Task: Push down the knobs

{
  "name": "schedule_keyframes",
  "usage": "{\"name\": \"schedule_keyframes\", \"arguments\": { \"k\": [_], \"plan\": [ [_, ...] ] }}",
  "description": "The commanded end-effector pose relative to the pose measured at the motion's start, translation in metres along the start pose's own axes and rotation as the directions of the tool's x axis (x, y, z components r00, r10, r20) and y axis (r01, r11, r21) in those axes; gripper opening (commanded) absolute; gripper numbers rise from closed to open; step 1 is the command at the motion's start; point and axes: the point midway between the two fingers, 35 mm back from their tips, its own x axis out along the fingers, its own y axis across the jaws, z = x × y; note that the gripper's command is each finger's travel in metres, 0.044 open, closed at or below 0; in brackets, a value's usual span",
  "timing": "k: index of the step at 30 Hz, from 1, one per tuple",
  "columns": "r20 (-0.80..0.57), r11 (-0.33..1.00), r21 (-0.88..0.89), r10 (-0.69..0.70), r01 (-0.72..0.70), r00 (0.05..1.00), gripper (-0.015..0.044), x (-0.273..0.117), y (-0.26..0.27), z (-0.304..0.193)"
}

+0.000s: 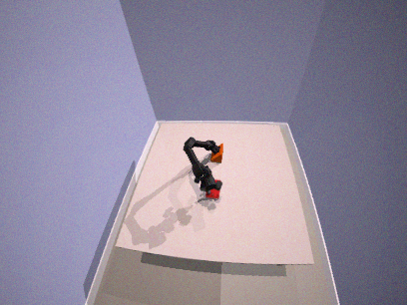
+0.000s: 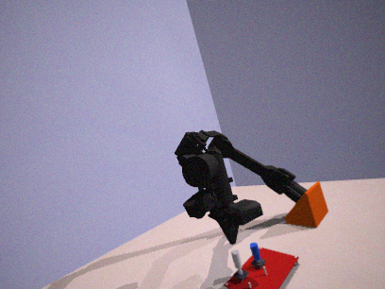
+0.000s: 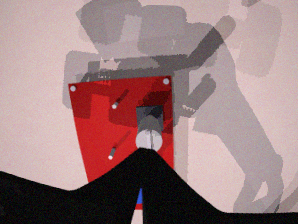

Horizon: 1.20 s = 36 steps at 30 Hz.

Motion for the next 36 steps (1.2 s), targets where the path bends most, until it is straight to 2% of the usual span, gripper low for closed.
{"name": "schedule_keyframes", "arguments": {
  "k": [1, 36],
  "plan": [
    [-0.001, 1.0, -0.003, -0.005, 0.005, 1.0, 0.0, 0.008, -0.002, 0.0],
    [-0.001, 1.0, -0.003, -0.006, 0.006, 1.0, 0.0, 0.02, -0.002, 0.0]
  ]
}}
